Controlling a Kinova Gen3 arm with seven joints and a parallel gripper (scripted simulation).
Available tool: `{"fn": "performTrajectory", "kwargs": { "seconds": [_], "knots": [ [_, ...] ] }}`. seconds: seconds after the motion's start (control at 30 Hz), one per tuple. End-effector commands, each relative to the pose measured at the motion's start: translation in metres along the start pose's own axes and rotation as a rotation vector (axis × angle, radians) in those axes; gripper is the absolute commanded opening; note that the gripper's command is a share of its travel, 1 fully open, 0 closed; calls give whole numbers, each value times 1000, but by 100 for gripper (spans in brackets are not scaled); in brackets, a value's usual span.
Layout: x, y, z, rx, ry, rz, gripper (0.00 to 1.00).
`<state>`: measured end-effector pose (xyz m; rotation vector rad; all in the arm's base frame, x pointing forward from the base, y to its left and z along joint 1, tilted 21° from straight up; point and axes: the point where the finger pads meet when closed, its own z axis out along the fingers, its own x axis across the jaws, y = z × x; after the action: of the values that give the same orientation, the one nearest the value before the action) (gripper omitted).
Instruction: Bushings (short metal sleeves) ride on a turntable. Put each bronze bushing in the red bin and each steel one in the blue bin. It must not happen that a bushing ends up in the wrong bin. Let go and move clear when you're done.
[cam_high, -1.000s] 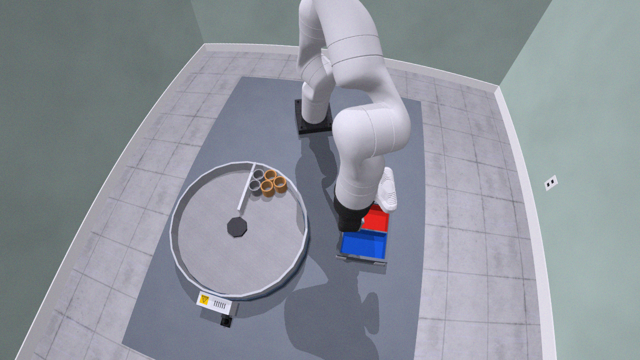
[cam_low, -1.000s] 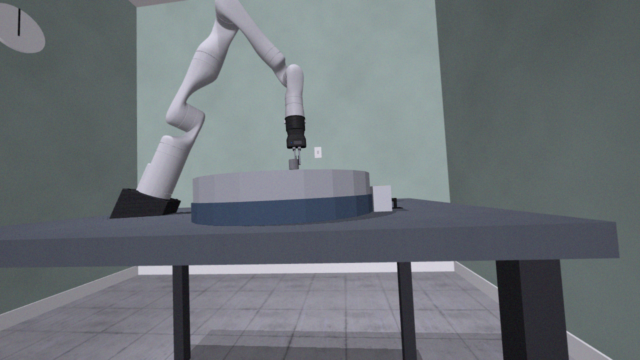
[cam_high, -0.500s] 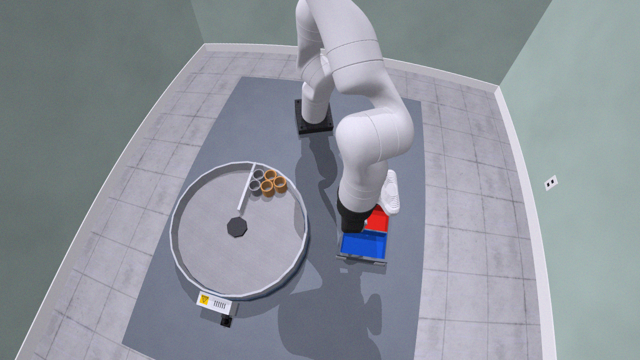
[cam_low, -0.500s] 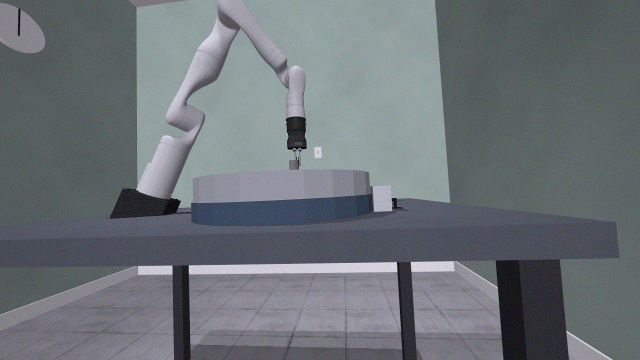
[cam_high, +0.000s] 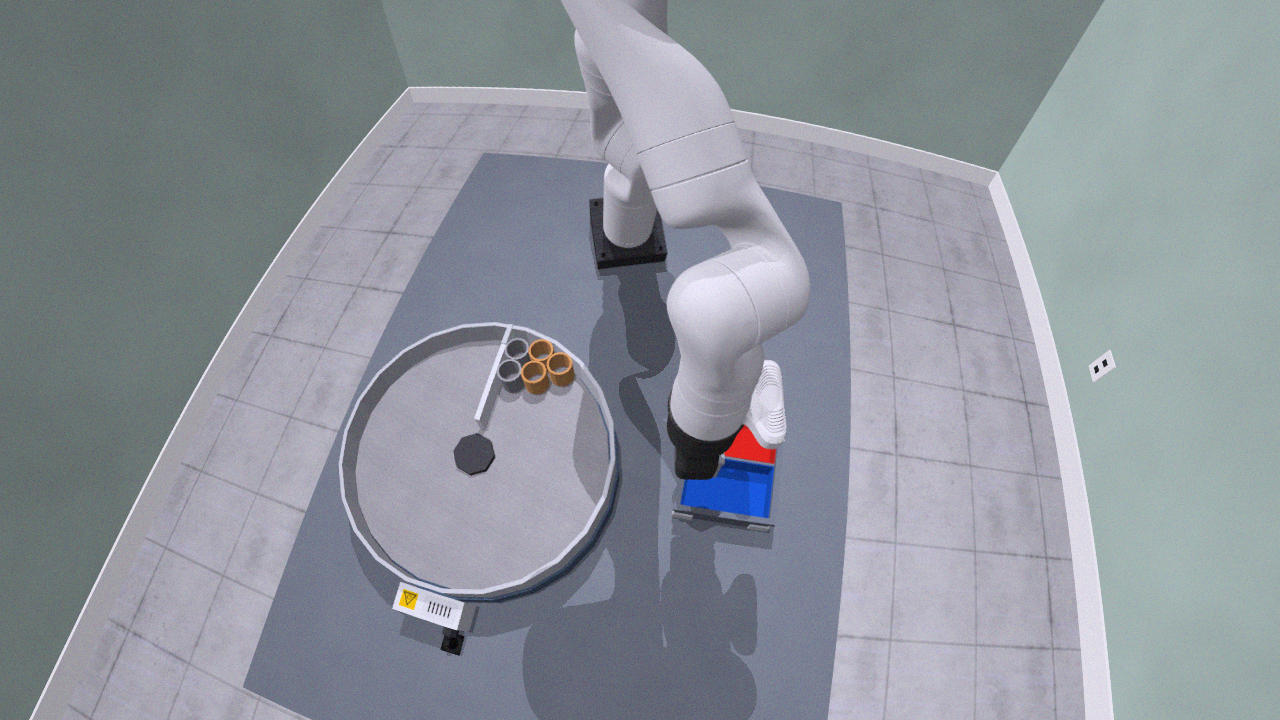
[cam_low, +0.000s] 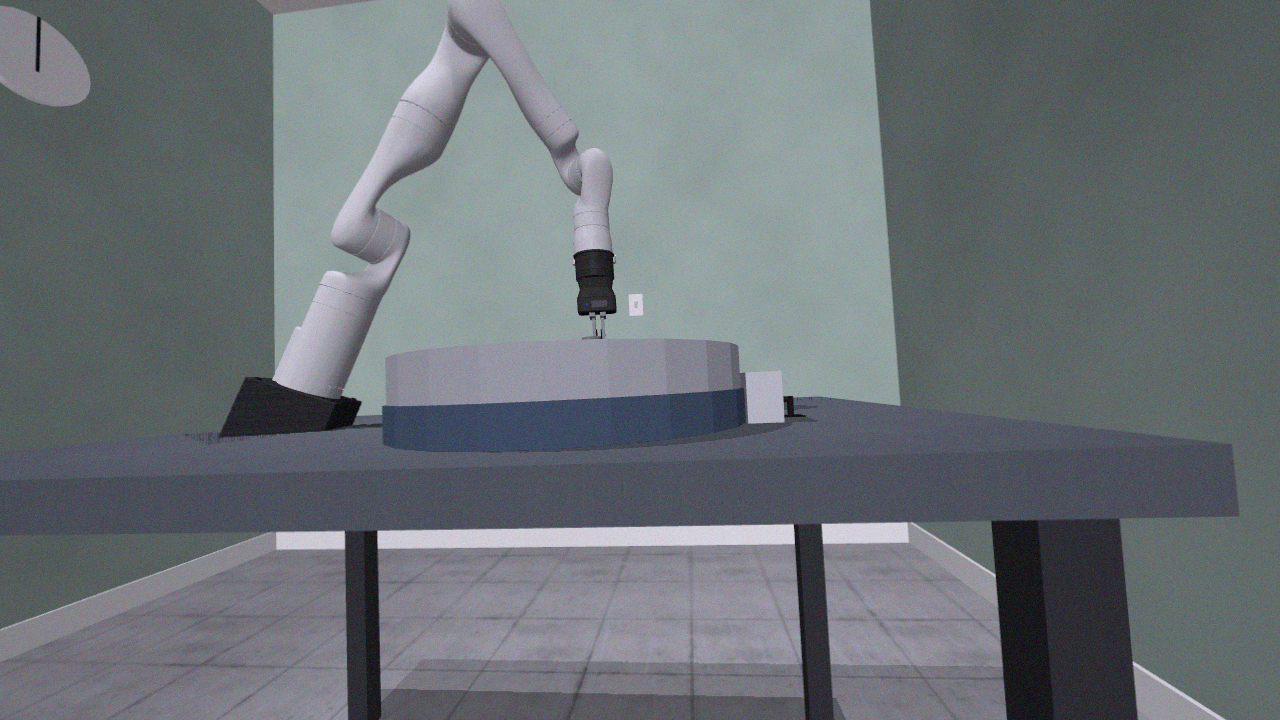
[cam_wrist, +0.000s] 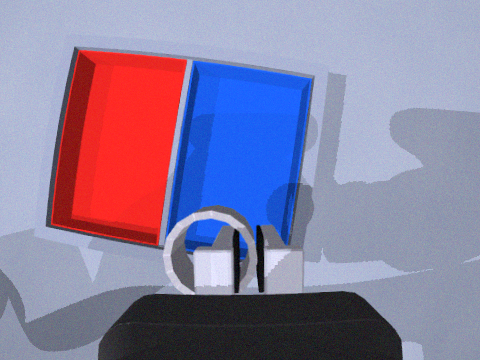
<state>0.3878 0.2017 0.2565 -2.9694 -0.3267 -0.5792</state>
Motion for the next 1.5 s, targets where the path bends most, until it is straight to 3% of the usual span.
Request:
{"fn": "performTrajectory", "kwargs": {
  "seconds": [0.0,0.27,0.37,1.47],
  "knots": [
    [-7,-7,19,16,-24,-9,0],
    [-7,-7,37,16,-24,-9,0],
    [-8,-7,54,16,-24,-9,0],
    [-8,-9,66,16,-23,-9,0]
  ]
}}
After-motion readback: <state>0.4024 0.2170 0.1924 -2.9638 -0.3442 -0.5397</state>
